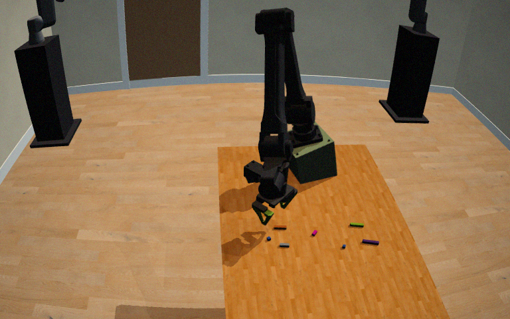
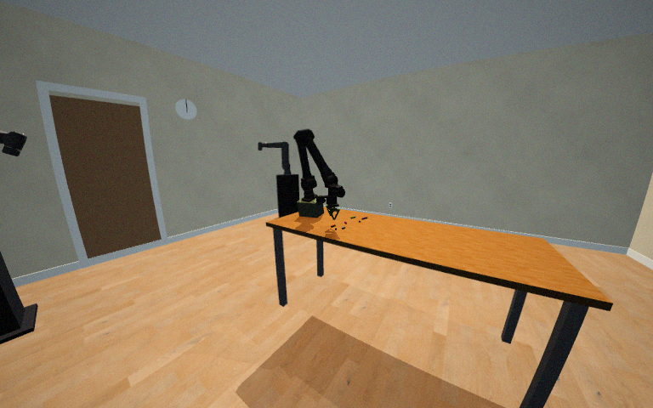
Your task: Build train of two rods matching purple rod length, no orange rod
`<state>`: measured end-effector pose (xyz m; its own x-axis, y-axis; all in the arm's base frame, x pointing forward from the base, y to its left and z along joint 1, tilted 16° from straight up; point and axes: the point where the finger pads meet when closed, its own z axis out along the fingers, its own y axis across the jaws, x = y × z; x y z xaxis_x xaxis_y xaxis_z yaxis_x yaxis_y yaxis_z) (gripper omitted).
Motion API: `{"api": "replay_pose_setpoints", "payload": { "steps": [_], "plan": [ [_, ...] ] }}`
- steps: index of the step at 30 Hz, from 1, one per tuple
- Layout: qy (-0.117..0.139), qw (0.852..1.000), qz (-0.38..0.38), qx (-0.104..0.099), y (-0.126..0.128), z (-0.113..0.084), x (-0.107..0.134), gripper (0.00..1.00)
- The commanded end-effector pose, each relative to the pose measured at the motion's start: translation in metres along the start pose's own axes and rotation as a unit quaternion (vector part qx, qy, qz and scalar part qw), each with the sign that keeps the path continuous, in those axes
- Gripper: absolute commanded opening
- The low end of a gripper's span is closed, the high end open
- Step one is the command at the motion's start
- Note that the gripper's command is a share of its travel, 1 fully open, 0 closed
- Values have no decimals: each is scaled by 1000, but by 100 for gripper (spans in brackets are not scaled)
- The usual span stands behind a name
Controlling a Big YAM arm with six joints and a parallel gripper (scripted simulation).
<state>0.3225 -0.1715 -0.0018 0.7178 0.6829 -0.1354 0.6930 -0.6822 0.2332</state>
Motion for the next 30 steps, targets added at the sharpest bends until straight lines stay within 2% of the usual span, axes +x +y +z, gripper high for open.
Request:
{"api": "replay_pose_setpoints", "payload": {
  "steps": [1,3,4,6,8,11,12,15,16,19,20,21,25,26,27,30],
  "plan": [
    [2,1000,13,-8,8,-5,0,100],
    [3,1000,7,-8,9,-5,4,100],
    [4,1000,-21,-11,15,-7,15,100],
    [4,1000,-21,-11,15,-7,15,100],
    [4,996,-90,-9,14,-7,40,100],
    [6,996,-89,-9,13,-7,40,100],
    [4,990,-143,-9,11,-7,60,100],
    [6,990,-143,-8,11,-7,60,100],
    [4,979,-202,-9,7,-7,83,100],
    [6,979,-202,-9,7,-7,83,100],
    [3,982,-190,-6,12,-5,74,100],
    [4,965,-261,-10,2,-7,106,100],
    [7,965,-261,-9,1,-7,106,100],
    [4,969,-248,-7,7,-5,97,100],
    [4,950,-312,-11,-4,-8,126,100],
    [6,950,-312,-10,-5,-8,127,100]
  ]
}}
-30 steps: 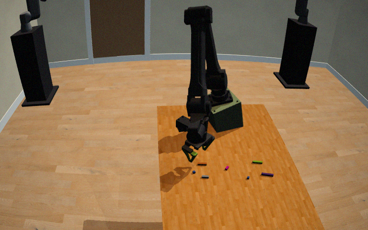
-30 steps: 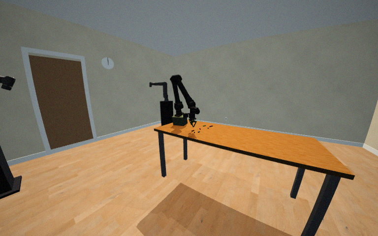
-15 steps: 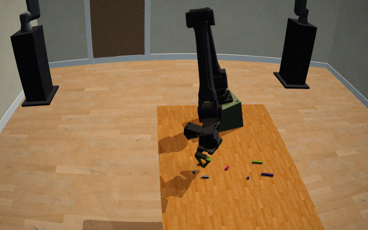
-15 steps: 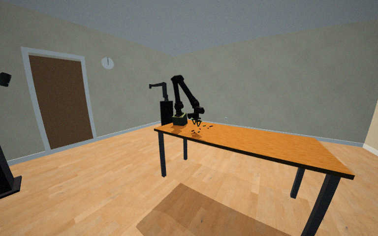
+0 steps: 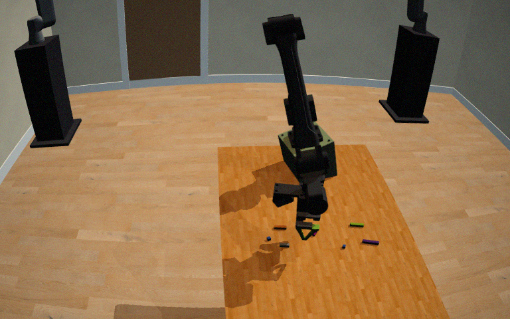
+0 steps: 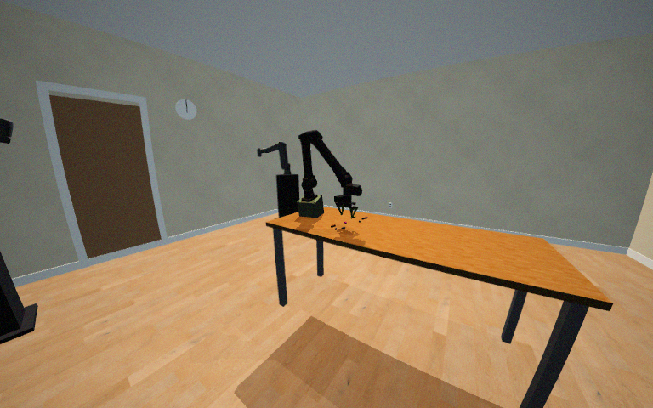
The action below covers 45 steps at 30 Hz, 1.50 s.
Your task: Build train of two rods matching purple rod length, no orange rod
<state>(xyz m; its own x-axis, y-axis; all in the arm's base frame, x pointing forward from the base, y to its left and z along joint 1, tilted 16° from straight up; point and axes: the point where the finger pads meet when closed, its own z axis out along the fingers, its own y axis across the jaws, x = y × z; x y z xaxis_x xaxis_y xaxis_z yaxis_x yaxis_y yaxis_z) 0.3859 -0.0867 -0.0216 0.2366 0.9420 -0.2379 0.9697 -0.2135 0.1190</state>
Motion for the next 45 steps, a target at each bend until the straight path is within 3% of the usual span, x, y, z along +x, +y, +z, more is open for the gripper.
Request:
{"api": "replay_pose_setpoints", "payload": {
  "steps": [1,2,5,8,10,11,13,18,45],
  "plan": [
    [2,999,-36,-14,23,-9,10,100],
    [-1,997,-78,-15,26,-9,26,100],
    [1,997,-78,-15,26,-9,26,100],
    [0,993,-118,-15,29,-9,42,100],
    [0,993,-118,-15,29,-9,42,100],
    [-1,994,-105,-12,30,-7,31,100],
    [-1,995,-103,-20,34,-13,30,100],
    [1,993,-113,-26,34,-15,40,100],
    [0,994,-109,-25,34,-14,37,100]
  ]
}}
